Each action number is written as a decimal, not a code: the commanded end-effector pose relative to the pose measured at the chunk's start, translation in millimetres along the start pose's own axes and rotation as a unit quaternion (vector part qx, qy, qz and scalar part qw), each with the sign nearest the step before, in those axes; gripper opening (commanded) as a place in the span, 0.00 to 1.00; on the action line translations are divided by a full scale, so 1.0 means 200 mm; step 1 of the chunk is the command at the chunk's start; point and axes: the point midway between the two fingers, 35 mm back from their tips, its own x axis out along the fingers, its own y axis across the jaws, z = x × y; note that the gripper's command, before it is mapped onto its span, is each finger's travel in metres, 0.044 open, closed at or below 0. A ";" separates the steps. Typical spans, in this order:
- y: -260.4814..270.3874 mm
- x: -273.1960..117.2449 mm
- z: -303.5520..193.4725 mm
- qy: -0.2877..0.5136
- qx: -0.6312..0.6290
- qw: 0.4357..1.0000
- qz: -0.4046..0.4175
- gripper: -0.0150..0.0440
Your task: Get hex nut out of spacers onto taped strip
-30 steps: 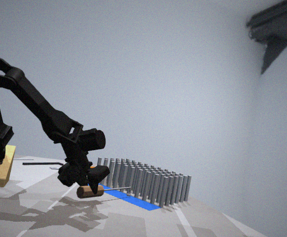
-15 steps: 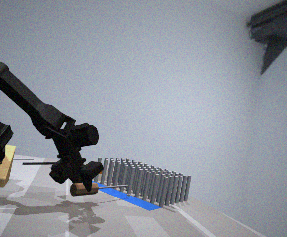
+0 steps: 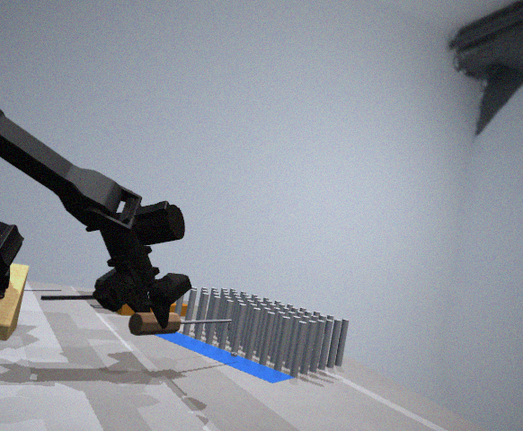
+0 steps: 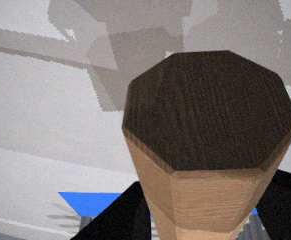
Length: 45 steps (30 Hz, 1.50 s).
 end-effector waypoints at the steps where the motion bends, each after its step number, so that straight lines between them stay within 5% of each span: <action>1: 0.05 -0.10 -0.08 0.004 0.005 1.000 0.005 0.25; 16: 0.08 -0.40 -0.26 0.005 0.004 1.000 0.011 0.25; 24: 0.22 -0.40 -0.07 -0.015 0.096 0.994 0.057 0.25; 45: 0.50 -0.79 0.48 -0.060 0.361 0.899 0.240 0.25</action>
